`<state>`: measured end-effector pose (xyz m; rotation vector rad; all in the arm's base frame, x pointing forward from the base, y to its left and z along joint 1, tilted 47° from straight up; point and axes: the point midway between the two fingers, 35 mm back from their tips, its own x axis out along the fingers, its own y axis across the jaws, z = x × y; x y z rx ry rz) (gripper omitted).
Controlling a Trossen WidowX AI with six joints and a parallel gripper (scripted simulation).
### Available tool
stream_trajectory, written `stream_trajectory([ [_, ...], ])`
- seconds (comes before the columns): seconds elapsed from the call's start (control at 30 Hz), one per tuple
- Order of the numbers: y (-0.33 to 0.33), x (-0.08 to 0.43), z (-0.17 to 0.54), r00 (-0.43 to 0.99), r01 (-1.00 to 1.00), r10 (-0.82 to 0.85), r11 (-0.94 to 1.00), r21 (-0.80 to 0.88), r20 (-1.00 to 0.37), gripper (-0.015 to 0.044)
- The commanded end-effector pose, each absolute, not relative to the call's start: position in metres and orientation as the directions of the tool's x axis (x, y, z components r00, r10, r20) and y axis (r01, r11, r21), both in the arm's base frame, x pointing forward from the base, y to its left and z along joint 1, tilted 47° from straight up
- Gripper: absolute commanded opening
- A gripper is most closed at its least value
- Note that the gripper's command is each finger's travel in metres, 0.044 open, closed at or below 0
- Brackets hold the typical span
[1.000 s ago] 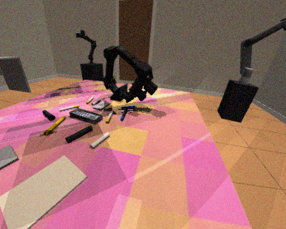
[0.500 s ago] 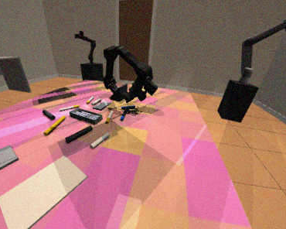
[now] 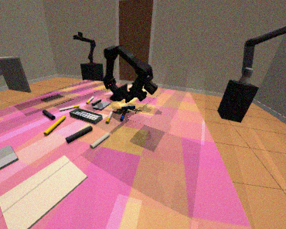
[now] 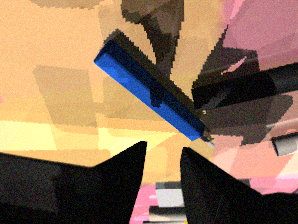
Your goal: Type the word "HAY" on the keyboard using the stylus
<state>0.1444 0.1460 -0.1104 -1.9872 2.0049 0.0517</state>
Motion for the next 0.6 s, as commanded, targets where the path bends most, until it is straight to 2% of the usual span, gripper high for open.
stream_trajectory([
  [0.0,0.146,0.144,-0.107,0.067,-0.865,-0.964,0.072,-0.496,-0.257,0.015],
  [0.13,0.148,0.143,-0.103,0.122,-0.601,-0.955,0.145,-0.786,-0.27,0.015],
  [0.27,0.15,0.143,-0.1,0.176,-0.246,-0.943,0.235,-0.94,-0.282,0.015],
  [0.37,0.151,0.142,-0.097,0.216,0.015,-0.932,0.3,-0.954,-0.29,0.015],
  [0.57,0.153,0.142,-0.094,0.258,0.294,-0.919,0.369,-0.882,-0.298,0.015],
])
